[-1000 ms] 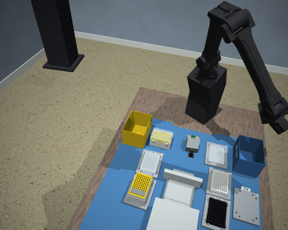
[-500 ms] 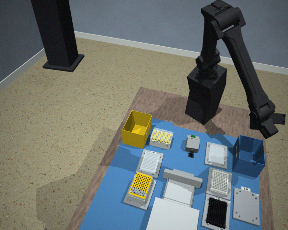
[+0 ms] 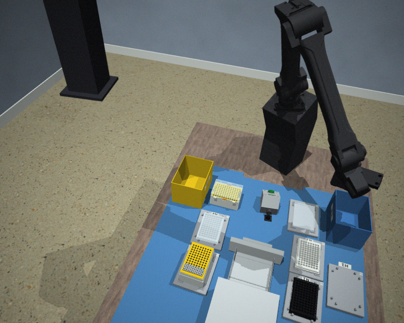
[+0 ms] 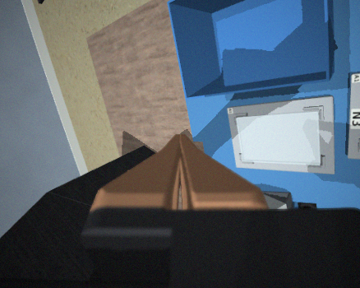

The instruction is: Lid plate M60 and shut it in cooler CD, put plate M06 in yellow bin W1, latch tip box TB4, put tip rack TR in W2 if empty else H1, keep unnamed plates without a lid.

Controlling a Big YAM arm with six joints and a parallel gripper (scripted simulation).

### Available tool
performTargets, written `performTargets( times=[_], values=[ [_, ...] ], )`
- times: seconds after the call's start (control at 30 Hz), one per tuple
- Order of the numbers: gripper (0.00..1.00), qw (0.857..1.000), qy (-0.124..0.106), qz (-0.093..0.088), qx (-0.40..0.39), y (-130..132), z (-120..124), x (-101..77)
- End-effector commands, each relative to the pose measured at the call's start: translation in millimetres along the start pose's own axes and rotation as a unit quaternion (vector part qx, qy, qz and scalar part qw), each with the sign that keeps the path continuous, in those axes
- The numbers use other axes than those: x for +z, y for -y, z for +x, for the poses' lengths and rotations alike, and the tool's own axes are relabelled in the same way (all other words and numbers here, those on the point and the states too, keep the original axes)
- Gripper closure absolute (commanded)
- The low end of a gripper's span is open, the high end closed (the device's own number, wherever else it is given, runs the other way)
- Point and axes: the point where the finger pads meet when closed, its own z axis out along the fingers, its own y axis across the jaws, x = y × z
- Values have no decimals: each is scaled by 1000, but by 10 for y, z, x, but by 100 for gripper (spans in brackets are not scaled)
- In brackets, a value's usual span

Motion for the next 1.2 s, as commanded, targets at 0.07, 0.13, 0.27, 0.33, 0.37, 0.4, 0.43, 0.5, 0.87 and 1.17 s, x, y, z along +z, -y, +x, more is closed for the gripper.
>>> performTargets(
  times=[0.07,0.13,0.27,0.33,0.37,0.4,0.43,0.5,0.87,1.17],
  values=[
    [100,996,21,40,72,181,89,-157],
    [100,997,6,28,75,229,199,-98],
    [100,988,30,73,129,405,257,-275],
    [100,984,33,86,151,476,316,-316],
    [100,981,36,94,165,511,347,-337],
    [100,978,38,102,179,545,378,-358],
    [100,978,38,102,179,545,378,-358],
    [100,974,41,110,193,579,409,-379],
    [100,940,60,165,294,924,777,-615],
    [100,895,82,214,383,1110,1035,-773]
  ],
)
